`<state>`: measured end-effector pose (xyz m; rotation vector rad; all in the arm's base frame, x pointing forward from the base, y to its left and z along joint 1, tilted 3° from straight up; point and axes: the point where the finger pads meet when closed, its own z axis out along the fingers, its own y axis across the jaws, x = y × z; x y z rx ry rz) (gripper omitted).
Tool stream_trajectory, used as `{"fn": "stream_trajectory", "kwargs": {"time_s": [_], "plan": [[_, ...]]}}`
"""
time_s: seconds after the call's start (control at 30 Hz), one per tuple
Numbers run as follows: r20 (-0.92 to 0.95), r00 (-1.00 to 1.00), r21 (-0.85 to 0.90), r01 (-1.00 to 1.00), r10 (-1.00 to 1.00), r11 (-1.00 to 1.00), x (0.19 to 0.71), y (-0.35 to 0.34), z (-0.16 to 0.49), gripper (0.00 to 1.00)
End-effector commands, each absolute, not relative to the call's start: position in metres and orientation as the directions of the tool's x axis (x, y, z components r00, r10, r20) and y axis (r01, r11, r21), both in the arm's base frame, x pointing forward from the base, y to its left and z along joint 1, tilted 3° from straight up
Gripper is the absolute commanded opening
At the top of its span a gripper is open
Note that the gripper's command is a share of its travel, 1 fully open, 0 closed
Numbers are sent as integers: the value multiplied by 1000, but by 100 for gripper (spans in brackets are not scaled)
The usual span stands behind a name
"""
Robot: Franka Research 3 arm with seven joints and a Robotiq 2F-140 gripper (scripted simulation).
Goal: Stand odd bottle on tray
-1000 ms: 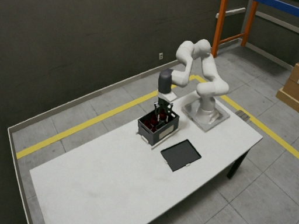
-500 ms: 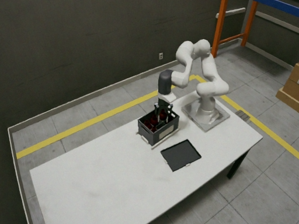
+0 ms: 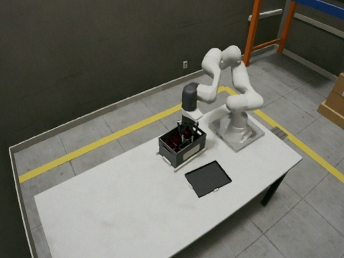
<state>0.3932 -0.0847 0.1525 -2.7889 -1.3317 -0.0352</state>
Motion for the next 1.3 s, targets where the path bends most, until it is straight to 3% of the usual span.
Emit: {"fn": "stream_trajectory", "kwargs": {"time_s": [0.0,1.27], "plan": [[44,632,-29,775,773,-632,396,-84,148,44],[44,632,-29,775,773,-632,396,-84,134,44]]}}
